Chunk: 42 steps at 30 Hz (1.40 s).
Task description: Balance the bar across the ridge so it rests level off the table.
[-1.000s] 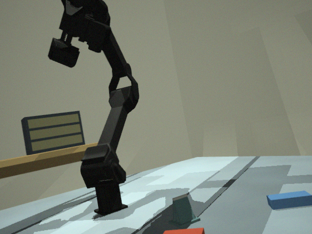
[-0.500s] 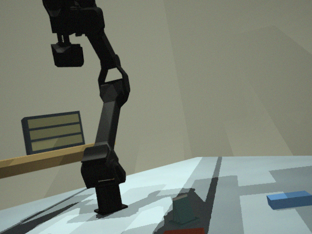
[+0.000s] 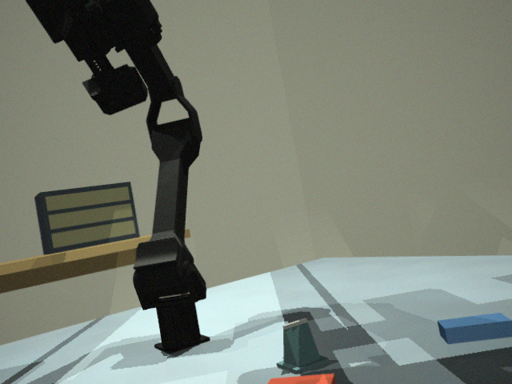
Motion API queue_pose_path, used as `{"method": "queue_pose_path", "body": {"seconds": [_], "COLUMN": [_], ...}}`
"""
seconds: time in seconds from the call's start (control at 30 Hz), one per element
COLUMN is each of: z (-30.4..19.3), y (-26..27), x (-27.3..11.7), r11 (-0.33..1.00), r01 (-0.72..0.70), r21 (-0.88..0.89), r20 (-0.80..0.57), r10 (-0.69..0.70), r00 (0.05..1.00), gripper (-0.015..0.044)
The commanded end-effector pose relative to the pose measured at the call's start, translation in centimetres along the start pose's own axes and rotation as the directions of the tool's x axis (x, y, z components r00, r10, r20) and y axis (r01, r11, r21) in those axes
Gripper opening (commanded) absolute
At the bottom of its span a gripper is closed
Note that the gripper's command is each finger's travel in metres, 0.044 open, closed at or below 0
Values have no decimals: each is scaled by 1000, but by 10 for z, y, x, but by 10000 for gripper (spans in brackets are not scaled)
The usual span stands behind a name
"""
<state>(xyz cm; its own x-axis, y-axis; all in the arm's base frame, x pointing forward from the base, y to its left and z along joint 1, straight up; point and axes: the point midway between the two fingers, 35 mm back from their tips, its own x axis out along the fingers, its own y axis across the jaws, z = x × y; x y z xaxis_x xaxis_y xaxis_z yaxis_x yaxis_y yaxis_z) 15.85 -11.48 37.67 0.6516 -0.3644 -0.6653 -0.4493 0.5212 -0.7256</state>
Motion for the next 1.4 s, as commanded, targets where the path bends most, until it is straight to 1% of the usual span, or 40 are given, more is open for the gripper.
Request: {"method": "queue_pose_path", "body": {"seconds": [0.0, 0.33, 0.6, 0.97, 1.37], "z": [-1, 0, 2, 6, 11], "y": [-2, -5, -7, -6, -2], "x": [10, 38, 58, 87, 116], "r11": [995, 932, 829, 621, 340], "r01": [-29, -85, -116, -131, -84], "r21": [93, 353, 548, 773, 937], "r20": [-5, -11, -13, -19, -28], "r10": [30, 95, 147, 229, 311], "r00": [1000, 995, 989, 973, 950], "gripper": [315, 315, 315, 315, 315]}}
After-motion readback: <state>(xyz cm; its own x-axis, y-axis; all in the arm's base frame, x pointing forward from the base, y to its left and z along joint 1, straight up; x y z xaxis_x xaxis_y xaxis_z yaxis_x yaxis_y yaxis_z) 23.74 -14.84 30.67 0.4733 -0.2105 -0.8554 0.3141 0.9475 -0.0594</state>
